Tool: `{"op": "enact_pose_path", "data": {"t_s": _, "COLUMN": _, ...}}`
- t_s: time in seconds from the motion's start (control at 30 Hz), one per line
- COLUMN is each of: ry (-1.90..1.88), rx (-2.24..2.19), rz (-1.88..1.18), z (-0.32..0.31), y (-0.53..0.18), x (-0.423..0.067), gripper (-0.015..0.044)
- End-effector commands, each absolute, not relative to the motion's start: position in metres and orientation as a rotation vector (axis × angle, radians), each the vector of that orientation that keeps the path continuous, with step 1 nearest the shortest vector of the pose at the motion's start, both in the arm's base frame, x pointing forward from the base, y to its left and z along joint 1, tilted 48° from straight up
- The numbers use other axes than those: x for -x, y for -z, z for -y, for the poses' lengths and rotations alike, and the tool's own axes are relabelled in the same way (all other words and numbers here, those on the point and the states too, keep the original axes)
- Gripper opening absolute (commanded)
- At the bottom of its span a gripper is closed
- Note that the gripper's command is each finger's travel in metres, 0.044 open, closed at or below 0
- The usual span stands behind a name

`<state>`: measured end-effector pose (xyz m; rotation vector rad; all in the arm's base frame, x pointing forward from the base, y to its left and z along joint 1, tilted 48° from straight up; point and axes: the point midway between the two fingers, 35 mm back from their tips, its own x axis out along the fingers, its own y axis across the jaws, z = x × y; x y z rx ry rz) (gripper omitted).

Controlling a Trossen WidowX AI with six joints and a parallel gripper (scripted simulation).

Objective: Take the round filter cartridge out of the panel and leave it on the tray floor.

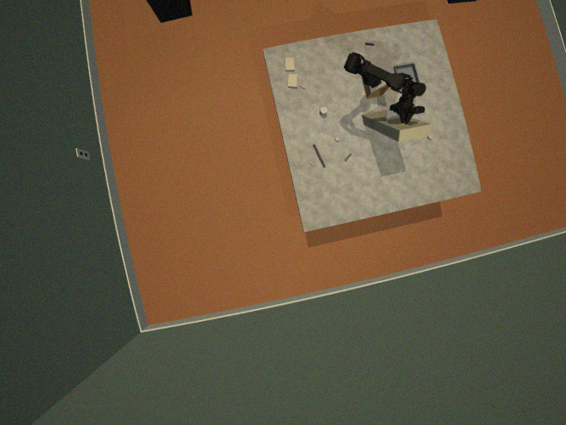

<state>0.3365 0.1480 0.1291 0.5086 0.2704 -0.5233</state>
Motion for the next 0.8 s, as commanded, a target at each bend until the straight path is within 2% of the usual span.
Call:
{"op": "enact_pose_path", "data": {"t_s": 0.0, "ry": 0.527, "rx": -0.527, "rz": -0.285, "z": -0.145, "y": -0.125, "x": -0.343, "gripper": 0.0000}}
{"op": "enact_pose_path", "data": {"t_s": 0.43, "ry": 0.527, "rx": -0.527, "rz": -0.285, "z": -0.145, "y": -0.125, "x": -0.343, "gripper": 0.0000}}
{"op": "enact_pose_path", "data": {"t_s": 0.77, "ry": 0.531, "rx": -0.521, "rz": -0.292, "z": -0.165, "y": -0.138, "x": -0.309, "gripper": 0.0000}}
